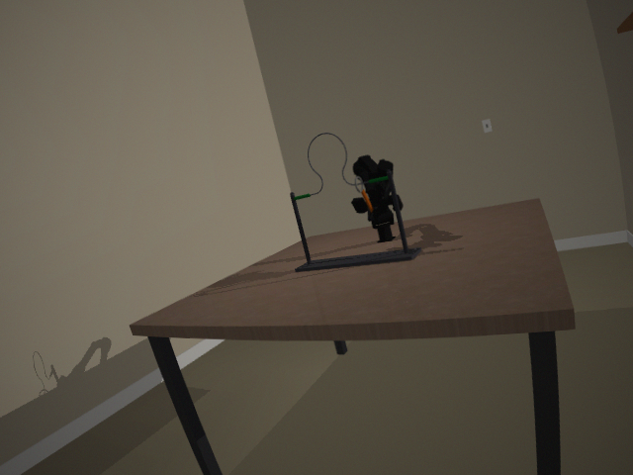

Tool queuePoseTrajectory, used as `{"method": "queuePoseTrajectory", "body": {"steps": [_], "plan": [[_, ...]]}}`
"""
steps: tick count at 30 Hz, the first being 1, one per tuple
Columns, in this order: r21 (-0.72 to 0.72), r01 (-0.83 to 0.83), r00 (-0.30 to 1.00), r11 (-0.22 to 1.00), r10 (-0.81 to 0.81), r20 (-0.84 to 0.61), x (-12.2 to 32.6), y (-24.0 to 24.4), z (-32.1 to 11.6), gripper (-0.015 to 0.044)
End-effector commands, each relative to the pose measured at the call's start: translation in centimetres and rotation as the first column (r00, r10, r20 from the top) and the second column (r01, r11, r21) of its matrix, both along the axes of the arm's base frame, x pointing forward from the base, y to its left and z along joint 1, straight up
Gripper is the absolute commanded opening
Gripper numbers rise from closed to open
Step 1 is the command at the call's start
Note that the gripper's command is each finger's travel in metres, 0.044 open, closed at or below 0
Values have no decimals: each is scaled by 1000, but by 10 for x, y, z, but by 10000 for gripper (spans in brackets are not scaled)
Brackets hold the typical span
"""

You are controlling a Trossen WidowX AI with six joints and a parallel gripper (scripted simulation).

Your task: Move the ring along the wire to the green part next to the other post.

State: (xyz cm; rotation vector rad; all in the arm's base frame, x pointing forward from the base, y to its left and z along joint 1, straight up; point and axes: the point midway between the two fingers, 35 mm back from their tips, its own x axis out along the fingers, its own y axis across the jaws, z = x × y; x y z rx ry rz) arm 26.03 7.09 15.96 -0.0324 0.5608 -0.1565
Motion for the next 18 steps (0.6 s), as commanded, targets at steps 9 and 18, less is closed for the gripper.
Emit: {"method": "queuePoseTrajectory", "body": {"steps": [9, 18], "plan": [[28, 5, 1000, 1000, -5, 6, 1, 15, 1, -150], [30, 6, 1000, 1000, -6, 7, 1, 25, 1, -150]]}}
